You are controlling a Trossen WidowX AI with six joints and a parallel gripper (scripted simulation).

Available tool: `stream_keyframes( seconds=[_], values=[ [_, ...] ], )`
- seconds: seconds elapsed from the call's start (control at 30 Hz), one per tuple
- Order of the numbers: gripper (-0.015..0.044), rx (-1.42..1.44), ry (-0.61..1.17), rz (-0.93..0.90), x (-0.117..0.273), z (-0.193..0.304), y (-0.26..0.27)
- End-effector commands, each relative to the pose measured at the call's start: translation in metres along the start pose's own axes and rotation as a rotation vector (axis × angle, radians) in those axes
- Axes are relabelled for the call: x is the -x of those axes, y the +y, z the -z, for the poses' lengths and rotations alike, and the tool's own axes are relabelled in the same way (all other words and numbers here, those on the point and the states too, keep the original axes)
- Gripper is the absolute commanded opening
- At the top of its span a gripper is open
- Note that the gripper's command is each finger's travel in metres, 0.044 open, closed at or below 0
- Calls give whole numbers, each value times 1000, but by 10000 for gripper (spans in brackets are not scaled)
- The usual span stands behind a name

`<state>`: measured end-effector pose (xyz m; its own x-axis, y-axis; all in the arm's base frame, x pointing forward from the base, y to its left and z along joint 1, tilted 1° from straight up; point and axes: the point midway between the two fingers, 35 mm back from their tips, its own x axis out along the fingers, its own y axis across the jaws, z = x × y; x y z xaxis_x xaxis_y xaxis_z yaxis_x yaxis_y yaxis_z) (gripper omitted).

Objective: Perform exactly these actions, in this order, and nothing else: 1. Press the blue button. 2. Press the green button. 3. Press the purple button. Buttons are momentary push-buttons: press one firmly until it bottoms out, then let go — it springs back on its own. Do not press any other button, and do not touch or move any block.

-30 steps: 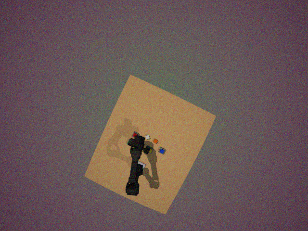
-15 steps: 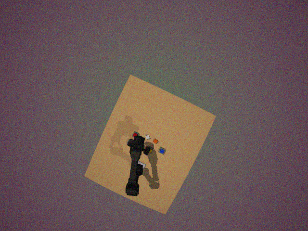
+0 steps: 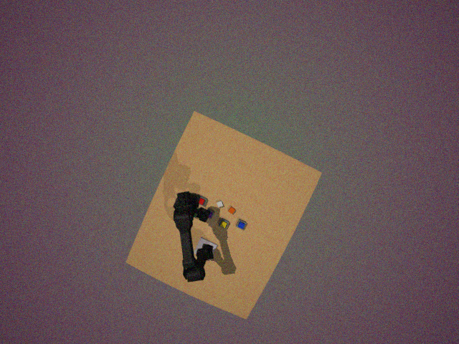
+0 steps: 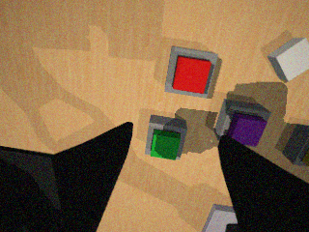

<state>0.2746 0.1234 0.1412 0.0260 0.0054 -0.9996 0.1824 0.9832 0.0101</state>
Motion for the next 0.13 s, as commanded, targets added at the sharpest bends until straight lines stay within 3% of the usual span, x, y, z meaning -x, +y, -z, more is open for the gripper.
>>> stream_keyframes(
  seconds=[0.0,0.1],
  values=[
    [387,-20,11,2,11,0,27],
    [400,-20,11,2,11,0,27]
  ],
)
